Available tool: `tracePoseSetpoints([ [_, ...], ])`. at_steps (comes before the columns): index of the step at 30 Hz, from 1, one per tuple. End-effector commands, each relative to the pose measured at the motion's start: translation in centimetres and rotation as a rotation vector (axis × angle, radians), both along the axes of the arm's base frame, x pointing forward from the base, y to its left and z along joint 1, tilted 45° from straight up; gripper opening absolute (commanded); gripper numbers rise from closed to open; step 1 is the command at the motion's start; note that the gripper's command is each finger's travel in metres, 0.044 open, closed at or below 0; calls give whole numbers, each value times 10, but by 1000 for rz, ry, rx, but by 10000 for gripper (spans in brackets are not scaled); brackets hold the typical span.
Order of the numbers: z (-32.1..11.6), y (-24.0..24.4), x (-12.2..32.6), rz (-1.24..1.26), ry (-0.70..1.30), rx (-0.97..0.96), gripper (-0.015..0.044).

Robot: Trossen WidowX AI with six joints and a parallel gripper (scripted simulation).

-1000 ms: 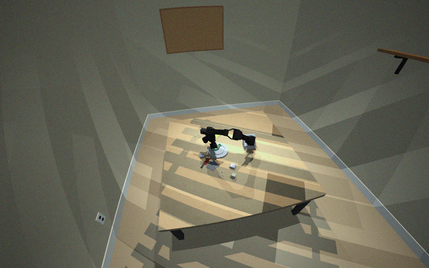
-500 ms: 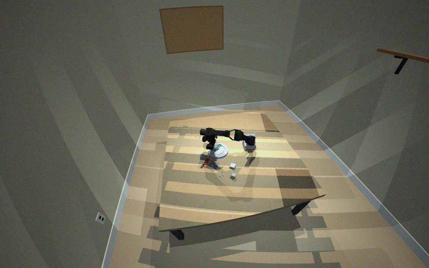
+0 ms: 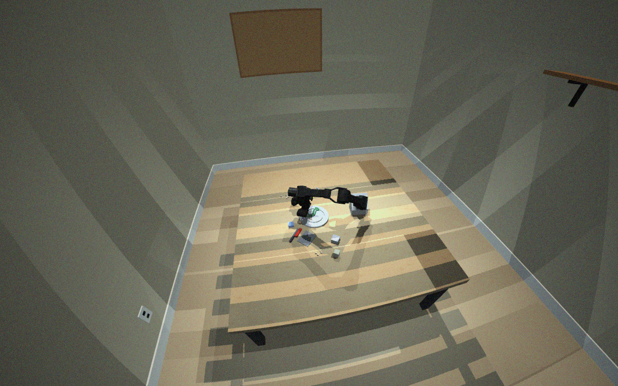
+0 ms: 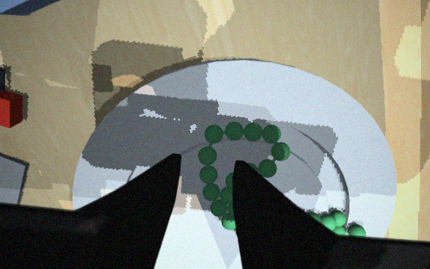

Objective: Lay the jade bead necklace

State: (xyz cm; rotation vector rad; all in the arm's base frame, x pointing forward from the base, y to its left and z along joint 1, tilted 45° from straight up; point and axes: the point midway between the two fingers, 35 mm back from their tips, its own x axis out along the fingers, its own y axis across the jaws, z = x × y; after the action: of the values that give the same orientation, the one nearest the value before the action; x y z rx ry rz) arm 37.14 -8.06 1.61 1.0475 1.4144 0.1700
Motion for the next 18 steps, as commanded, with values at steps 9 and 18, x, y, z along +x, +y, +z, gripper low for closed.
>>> tracePoseSetpoints([
  [9,-15,16,1,2,15,15,120],
  [18,-13,16,2,5,8,8,94],
])
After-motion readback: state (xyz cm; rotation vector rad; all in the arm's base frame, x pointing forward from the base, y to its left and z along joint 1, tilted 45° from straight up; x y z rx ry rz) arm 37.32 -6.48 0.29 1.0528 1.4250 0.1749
